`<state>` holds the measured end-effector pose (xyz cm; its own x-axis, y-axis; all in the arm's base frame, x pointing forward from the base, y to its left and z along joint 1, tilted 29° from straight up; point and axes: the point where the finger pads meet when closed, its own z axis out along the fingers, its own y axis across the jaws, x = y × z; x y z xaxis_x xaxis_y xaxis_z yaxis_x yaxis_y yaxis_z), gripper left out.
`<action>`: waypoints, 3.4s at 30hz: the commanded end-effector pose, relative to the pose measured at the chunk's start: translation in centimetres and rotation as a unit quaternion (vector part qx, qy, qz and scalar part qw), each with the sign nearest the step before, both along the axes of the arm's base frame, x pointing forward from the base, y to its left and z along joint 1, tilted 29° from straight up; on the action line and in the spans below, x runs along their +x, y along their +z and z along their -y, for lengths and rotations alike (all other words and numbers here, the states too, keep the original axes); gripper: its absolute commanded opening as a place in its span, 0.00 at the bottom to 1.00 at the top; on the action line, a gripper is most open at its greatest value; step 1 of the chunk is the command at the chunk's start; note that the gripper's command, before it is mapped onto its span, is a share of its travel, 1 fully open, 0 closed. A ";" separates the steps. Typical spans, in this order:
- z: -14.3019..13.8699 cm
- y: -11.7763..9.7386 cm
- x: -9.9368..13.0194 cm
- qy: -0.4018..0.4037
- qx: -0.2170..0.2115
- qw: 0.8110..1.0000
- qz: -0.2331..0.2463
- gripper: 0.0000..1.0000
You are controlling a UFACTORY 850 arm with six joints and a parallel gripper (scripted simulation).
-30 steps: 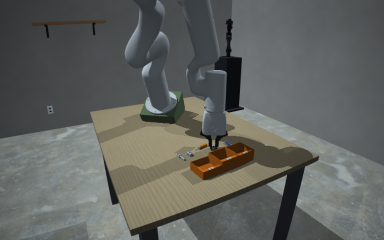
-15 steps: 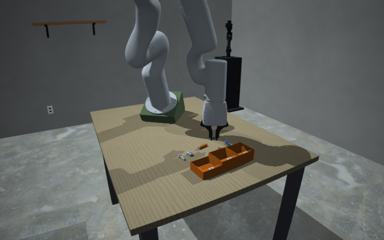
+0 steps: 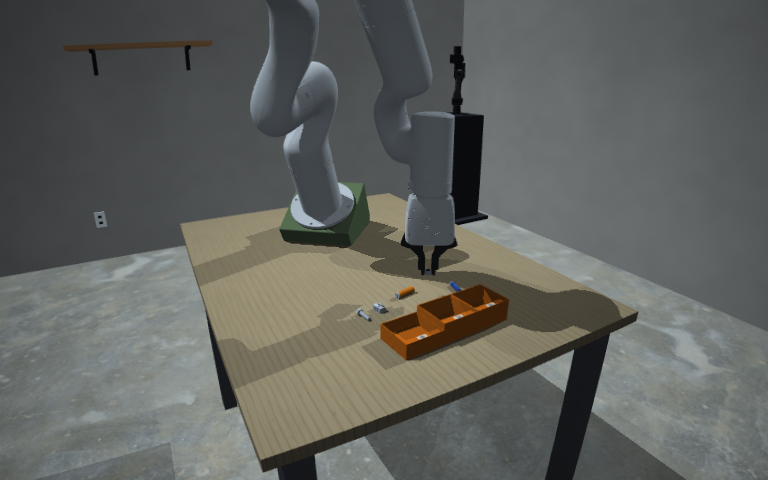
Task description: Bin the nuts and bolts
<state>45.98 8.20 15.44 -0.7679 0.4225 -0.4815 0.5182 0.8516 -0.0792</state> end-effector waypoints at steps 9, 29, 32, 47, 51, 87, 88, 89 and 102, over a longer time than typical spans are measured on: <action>0.3 1.7 1.9 0.000 0.000 1.000 0.001 0.00; 2.5 6.3 10.6 -0.275 0.120 0.949 0.099 0.00; 2.5 6.3 10.6 -0.327 0.142 0.927 0.117 0.00; 2.5 6.3 10.6 -0.400 0.173 0.889 0.143 0.00; 2.5 6.3 10.6 -0.400 0.173 0.889 0.143 0.00; 4.1 1.8 12.5 -0.400 0.173 0.889 0.143 0.00; 4.1 1.8 12.5 -0.400 0.173 0.889 0.143 0.00; 4.1 1.8 12.5 -0.400 0.173 0.889 0.143 0.00; 4.1 1.8 12.5 -0.400 0.173 0.889 0.143 0.30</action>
